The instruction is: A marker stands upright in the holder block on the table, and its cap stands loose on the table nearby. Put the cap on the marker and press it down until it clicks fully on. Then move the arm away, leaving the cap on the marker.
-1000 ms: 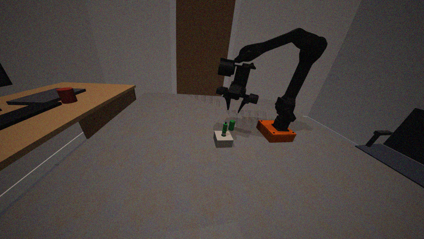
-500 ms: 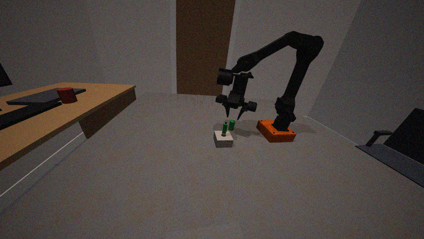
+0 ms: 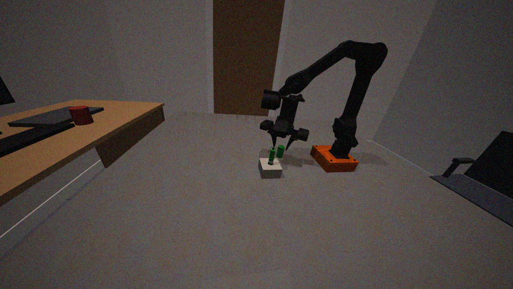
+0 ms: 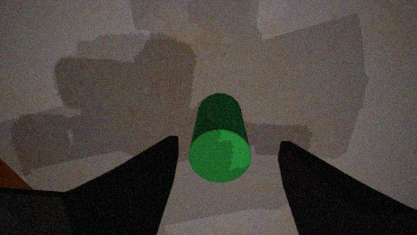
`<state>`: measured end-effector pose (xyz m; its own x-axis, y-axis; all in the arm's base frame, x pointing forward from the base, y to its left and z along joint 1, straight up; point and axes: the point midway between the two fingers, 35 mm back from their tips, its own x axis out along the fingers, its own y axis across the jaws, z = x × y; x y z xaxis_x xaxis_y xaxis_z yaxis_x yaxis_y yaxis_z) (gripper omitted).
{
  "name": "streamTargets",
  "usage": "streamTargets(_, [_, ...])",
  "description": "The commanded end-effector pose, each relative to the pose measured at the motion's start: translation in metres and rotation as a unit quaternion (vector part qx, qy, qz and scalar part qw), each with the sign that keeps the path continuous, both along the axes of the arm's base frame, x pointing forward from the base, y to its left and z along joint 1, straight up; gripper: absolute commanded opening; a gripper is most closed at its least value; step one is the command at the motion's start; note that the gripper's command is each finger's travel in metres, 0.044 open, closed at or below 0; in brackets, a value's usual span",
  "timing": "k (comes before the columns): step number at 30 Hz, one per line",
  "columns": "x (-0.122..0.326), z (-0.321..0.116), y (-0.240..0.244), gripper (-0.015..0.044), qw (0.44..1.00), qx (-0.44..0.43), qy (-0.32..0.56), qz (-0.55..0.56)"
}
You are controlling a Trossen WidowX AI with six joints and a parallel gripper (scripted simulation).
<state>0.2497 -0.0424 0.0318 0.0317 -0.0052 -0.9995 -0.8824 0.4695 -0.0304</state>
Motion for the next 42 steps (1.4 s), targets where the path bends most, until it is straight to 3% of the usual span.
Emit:
streamTargets(1, [-0.002,-0.007,0.001,0.024,1.0,0.003,0.003,-0.002])
streamTargets(15, [-0.003,-0.027,0.001,0.024,1.0,0.003,0.003,-0.002])
streamTargets(18, [-0.003,-0.027,0.001,0.0161,1.0,0.003,0.003,-0.002])
streamTargets(28, [-0.003,-0.027,0.001,0.0094,1.0,0.003,0.003,-0.002])
streamTargets(32, [-0.002,-0.02,0.001,0.0,1.0,0.003,0.003,-0.002])
streamTargets(42, [-0.002,0.011,0.0,0.0,1.0,0.003,0.003,-0.002])
